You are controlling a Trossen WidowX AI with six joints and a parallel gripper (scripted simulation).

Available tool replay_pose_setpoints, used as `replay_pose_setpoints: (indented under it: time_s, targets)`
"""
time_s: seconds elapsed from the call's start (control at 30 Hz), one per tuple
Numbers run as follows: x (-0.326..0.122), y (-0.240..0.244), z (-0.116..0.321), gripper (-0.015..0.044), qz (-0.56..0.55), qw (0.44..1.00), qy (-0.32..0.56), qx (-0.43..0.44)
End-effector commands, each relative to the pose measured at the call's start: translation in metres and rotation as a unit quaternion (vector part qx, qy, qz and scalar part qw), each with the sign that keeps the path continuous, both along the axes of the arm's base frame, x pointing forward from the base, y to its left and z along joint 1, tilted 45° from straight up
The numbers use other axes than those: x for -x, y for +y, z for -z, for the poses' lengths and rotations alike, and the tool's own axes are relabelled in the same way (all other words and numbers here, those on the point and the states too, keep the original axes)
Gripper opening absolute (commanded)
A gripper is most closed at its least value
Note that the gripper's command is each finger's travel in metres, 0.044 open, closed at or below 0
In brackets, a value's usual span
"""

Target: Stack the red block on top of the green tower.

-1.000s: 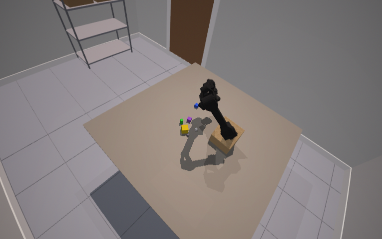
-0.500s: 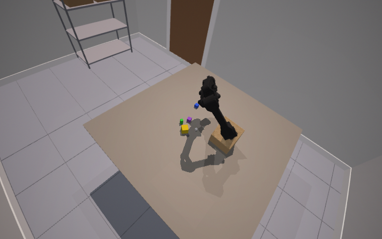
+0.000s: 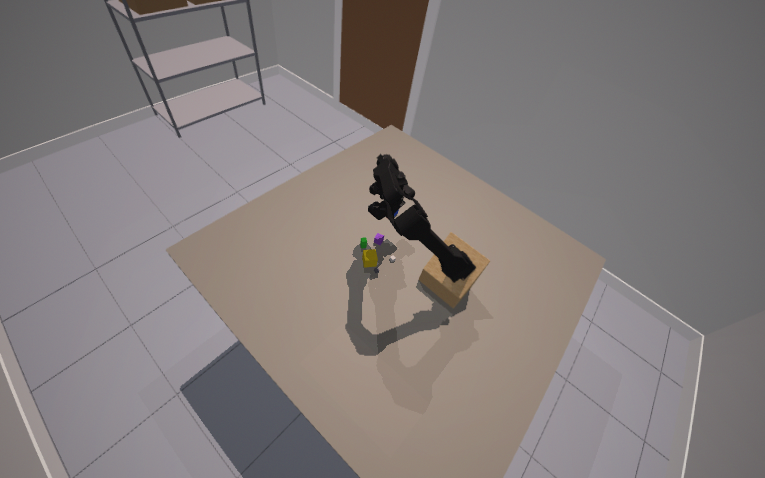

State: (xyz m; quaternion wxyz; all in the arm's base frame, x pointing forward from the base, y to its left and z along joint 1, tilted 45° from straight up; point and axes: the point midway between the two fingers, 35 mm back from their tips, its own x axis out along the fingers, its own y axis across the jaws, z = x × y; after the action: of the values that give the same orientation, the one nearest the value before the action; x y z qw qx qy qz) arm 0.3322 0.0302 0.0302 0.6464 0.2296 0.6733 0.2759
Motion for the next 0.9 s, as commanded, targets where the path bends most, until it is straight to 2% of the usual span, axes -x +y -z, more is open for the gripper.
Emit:
replay_pose_setpoints:
  time_s: [0.0, 0.4, 0.87]
  targets:
    - [-0.004, 0.015, -0.013, 0.0000, -0.002, 1.000, -0.001, -0.002]
    - [-0.015, 0.076, -0.067, 0.0000, 0.016, 1.000, 0.018, -0.020]
    - [-0.012, 0.110, -0.032, 0.0000, 0.016, 0.999, 0.018, -0.022]
